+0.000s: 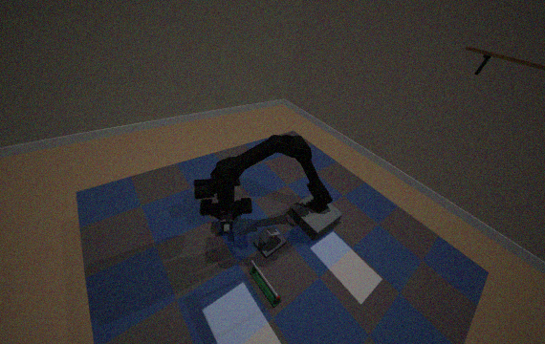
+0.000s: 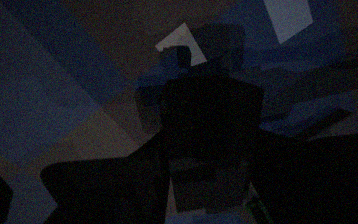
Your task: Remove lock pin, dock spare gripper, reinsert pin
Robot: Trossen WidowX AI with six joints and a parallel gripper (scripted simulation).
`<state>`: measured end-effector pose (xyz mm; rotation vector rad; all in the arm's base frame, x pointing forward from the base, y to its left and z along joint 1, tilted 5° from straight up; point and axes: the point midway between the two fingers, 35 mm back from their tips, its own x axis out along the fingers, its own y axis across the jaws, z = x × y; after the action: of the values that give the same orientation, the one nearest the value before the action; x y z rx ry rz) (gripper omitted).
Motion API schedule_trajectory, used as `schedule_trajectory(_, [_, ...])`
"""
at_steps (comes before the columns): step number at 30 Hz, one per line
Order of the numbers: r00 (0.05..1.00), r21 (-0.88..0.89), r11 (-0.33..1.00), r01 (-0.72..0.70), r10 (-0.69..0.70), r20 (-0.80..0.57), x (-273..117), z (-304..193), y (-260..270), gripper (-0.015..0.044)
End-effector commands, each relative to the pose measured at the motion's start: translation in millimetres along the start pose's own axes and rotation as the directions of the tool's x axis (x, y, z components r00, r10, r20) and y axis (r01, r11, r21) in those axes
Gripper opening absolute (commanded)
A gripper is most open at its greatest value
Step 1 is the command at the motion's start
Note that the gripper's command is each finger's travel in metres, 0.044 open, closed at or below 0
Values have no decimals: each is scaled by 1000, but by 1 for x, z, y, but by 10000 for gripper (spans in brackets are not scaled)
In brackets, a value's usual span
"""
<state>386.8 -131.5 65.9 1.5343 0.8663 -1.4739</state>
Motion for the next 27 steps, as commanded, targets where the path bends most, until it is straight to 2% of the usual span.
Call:
schedule_trajectory(1, [1000,107,994,-10,10,0,-3,0,0,0])
schedule_trajectory(14, [1000,411,912,-9,10,0,-4,-1,-4,0])
schedule_trajectory(27, [1000,674,739,-8,11,0,-5,-2,-8,0])
